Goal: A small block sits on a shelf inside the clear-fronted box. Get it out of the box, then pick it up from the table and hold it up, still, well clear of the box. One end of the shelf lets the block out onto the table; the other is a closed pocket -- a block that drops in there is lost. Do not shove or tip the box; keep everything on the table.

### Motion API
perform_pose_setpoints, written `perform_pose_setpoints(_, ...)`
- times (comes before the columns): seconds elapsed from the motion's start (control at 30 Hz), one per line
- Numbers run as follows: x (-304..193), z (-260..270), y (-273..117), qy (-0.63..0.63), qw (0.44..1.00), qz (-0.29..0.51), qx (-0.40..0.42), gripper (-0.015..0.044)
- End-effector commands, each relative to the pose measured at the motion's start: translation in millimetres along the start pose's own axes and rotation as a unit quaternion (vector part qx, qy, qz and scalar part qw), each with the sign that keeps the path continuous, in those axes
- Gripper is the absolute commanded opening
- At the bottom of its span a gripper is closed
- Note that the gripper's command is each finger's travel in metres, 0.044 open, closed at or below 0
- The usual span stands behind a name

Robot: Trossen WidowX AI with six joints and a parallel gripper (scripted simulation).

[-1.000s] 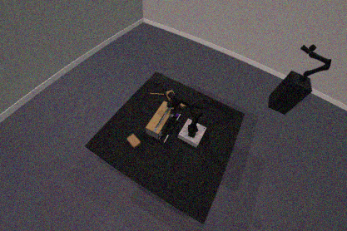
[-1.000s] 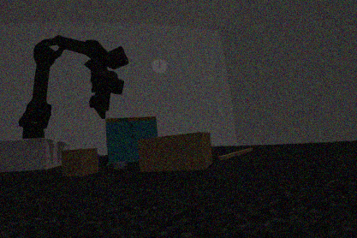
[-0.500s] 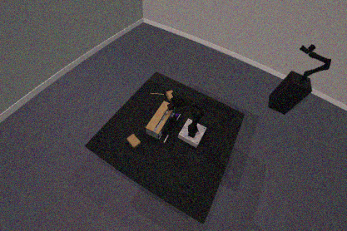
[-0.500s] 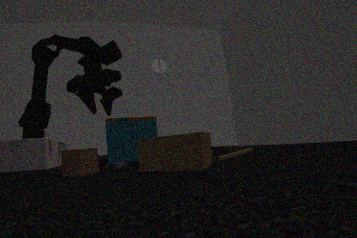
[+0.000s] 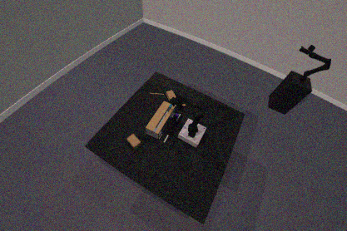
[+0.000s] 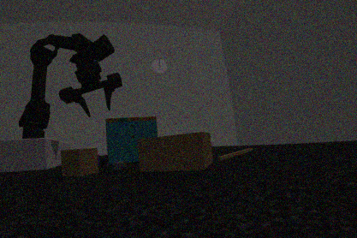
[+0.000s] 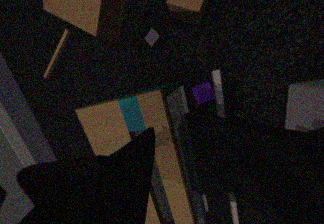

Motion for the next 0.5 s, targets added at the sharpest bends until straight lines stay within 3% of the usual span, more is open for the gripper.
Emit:
perform_pose_setpoints(0.0, 8.1, -11.1, -8.3, 0.447, 0.893, 0.046, 0.034, 0.0285)
perform_pose_setpoints(0.3, 13.0, -16.9, -11.3, 0.672, 0.736, 0.076, 0.029, 0.0285)
perform_pose_setpoints(0.47, 13.1, -17.1, -11.4, 0.677, 0.731, 0.077, 0.029, 0.0285)
Point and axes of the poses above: the point midway between the two fingers, 35 mm back from their tips, its own y axis out along the fingers, its own z axis across the jaws, x = y × z, the point moved 4 cm from there along -y, back along the fingers, and after that the axes turned 3 degrees about -y, right-handed, at the moved point
